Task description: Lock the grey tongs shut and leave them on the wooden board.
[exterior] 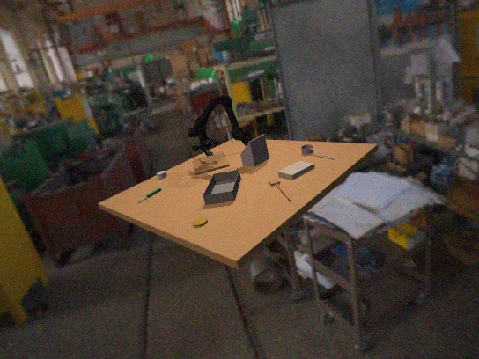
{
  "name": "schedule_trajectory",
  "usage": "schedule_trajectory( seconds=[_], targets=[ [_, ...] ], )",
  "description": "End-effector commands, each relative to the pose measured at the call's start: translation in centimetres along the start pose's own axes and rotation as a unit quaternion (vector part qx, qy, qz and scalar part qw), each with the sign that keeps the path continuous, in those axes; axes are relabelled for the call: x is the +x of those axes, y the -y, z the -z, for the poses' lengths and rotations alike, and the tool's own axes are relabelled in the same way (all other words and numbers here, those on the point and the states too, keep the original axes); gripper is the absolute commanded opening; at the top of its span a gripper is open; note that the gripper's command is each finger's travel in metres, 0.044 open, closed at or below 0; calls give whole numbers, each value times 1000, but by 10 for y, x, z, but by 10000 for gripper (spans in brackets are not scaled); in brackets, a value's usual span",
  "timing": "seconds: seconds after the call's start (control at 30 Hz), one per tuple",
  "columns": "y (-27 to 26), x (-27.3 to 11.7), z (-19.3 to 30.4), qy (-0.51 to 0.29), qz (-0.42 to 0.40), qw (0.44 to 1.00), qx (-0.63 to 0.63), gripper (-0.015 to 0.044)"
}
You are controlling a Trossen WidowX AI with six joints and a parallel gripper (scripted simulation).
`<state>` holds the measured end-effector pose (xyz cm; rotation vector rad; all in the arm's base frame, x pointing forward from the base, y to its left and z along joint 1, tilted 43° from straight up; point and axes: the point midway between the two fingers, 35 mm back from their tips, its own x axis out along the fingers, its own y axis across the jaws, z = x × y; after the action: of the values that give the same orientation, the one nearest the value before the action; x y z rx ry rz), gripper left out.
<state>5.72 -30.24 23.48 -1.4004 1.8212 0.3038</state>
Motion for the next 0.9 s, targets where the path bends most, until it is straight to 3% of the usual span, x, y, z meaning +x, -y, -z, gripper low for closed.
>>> schedule_trajectory(
  seconds=[0.0, 0.3, 0.87],
  targets=[
    [-1, 6, -1, 0, 1, 1000, -2, -150],
    [-3, 12, -1, 0, 1, 1000, -2, -150],
    [-3, 11, -1, -1, -1, 1000, 0, 296]
  ],
)
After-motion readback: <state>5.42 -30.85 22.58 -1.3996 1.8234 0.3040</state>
